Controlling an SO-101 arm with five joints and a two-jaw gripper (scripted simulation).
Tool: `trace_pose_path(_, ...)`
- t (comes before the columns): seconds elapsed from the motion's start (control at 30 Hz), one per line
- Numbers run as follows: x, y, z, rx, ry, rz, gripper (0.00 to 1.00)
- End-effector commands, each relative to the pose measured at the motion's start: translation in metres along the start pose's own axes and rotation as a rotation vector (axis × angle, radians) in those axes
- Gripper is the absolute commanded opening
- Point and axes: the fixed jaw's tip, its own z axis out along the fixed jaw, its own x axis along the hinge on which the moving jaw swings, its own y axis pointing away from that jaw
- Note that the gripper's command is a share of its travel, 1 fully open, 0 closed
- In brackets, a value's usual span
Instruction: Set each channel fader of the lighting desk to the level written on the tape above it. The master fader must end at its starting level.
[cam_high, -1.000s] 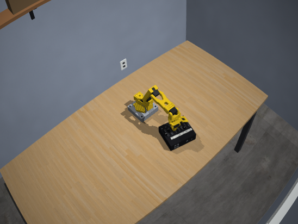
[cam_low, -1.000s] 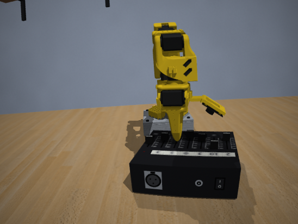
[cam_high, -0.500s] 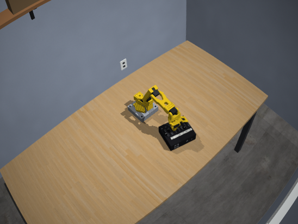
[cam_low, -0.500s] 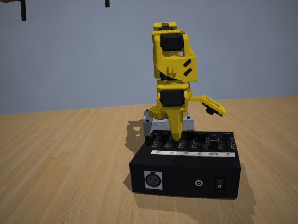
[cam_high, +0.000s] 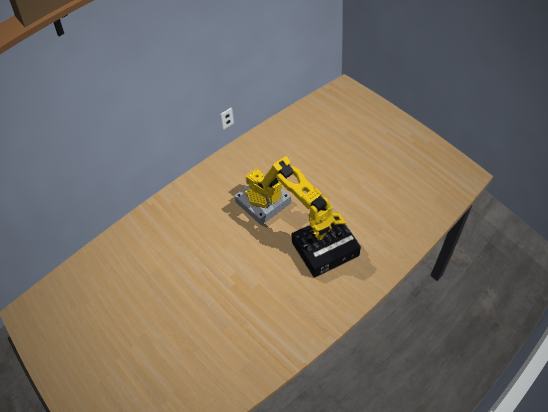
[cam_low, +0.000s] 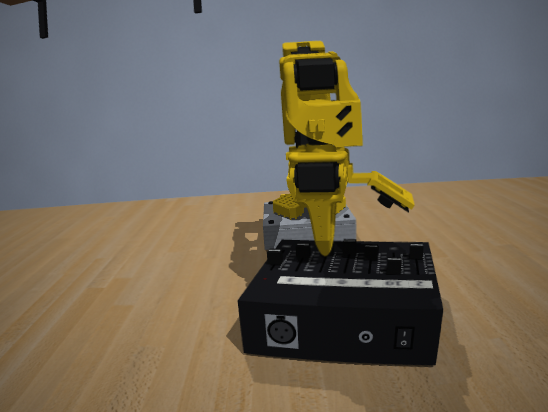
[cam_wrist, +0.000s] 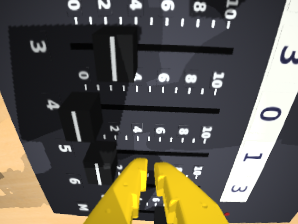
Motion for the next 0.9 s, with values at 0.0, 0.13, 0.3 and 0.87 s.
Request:
trace_pose_path(0.0,0.002,0.0,-0.003,-0.008,0.001,-0.001,0.0)
trace_pose_path(0.13,0.002,0.0,-0.006,-0.008,0.001,-0.001,0.0)
trace_pose_path(0.3,0.002,0.001,-0.008,-0.008,0.001,-0.001,0.0)
trace_pose_path(0.87,0.003,-0.002,-0.013,-0.008,0.001,-0.001,0.0)
